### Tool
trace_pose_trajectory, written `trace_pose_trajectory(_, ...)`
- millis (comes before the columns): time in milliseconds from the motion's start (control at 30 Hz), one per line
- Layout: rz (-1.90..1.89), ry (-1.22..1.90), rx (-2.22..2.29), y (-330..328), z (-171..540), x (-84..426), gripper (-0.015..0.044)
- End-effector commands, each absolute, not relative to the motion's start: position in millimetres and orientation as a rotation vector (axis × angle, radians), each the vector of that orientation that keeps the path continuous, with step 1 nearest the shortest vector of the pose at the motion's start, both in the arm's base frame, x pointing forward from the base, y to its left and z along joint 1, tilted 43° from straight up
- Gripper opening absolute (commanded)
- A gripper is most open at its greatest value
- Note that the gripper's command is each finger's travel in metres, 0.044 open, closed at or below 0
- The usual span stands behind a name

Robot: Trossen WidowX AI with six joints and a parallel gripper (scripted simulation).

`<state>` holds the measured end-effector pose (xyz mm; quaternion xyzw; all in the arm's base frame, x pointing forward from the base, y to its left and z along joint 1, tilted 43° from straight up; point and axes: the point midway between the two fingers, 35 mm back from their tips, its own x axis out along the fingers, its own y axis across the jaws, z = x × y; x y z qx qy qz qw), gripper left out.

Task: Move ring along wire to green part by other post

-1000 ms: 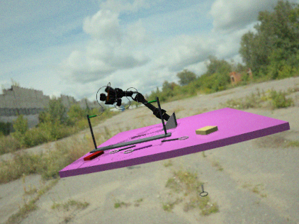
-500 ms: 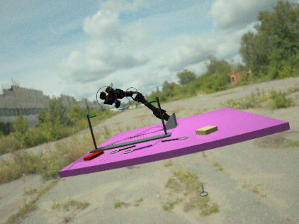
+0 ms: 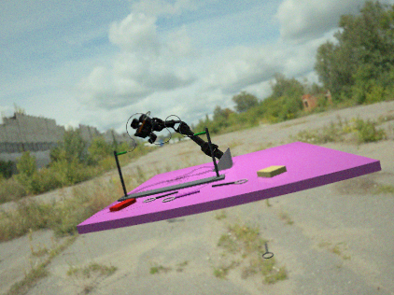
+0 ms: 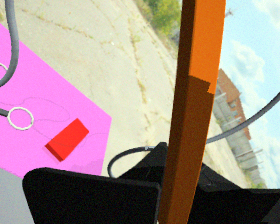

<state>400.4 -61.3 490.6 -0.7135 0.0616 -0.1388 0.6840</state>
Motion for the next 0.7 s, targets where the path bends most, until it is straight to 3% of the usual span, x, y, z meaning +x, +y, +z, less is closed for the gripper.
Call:
trace_pose_trajectory(0,-0.319,0.118,-1.653,-60.3,493.3,400.2,-0.015)
trace_pose_trajectory(667,-0.37,0.048,-1.891,-58.0,503.9,400.0,-0.015)
